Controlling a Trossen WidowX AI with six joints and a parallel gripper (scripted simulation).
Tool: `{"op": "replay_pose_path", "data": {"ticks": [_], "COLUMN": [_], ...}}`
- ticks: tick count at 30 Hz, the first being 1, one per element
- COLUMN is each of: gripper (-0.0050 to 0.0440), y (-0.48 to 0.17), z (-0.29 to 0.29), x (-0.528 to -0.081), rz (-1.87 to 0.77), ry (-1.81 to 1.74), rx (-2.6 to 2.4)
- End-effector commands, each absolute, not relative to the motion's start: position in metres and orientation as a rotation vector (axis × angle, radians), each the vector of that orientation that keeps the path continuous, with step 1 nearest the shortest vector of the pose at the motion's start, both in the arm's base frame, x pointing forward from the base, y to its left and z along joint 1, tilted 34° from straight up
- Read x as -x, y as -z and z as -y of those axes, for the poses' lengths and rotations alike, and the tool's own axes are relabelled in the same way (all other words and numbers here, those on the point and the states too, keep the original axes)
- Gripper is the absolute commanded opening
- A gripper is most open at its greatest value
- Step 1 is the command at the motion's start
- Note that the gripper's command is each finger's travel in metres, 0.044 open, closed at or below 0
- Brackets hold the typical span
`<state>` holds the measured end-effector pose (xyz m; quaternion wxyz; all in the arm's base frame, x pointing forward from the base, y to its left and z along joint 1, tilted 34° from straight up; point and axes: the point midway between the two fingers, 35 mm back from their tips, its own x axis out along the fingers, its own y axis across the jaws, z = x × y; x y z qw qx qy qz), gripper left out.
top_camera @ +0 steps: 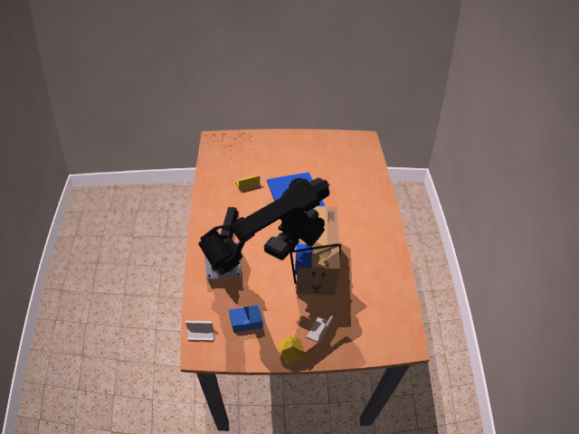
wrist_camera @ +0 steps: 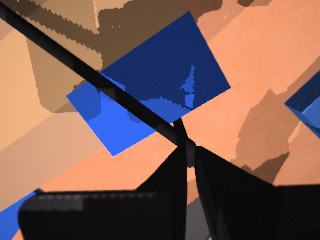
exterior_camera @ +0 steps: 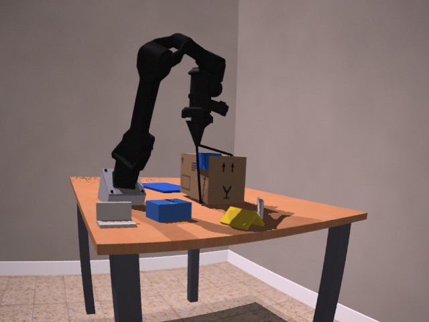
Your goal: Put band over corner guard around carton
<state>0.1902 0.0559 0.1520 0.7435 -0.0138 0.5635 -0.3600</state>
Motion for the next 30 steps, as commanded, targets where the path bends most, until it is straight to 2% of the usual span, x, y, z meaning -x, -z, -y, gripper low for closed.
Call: {"op": "replay_pose_path", "data": {"ticks": [1, 30], "gripper": [0.0, 0.0], "y": [-0.153, -0.155], "z": [-0.056, -0.056], "x": [-0.194, -0.224], "rz": [-1.243, -1.243], "ry": [0.792, 0.792], "rx": [0.035, 0.036]}}
